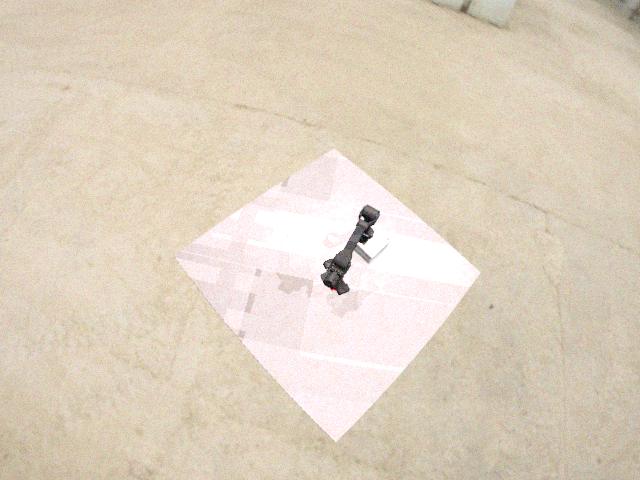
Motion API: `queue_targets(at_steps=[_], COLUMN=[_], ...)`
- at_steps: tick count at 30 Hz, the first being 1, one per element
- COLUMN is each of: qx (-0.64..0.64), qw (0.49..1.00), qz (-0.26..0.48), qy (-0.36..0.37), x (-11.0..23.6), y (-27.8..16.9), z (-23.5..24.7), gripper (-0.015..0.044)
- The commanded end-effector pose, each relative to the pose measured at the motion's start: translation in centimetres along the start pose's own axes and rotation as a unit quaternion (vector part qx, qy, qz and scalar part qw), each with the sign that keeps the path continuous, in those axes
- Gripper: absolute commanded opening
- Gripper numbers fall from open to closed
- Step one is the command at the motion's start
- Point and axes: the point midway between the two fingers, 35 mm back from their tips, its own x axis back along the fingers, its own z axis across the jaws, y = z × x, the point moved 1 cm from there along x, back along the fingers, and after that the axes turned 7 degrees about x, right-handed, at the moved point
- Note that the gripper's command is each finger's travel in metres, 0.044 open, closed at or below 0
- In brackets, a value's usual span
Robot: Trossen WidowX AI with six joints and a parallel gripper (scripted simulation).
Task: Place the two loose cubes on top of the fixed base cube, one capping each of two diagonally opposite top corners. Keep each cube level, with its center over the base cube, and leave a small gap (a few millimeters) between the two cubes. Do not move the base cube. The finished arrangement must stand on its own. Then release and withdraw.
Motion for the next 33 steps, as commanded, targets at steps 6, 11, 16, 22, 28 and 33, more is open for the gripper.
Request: queue_targets(at_steps=[6, 11, 16, 22, 28, 33], qx=[0.000, 0.000, 0.000, 0.000, 0.000, 0.000], qw=[1.000, 1.000, 1.000, 1.000, 1.000, 1.000], qz=[-0.005, -0.005, -0.005, -0.005, -0.005, -0.002], qy=[0.003, 0.003, 0.003, 0.003, 0.003, 0.001], x=[1.5, 2.1, 2.8, 3.6, 3.9, 4.3], y=[0.2, 0.2, 0.2, 0.2, 0.2, 0.1], z=[0.1, 0.1, 0.1, 0.1, 0.1, 0.0], gripper=[0.0205, 0.0205, 0.0205, 0.0205, 0.0205, 0.0310])
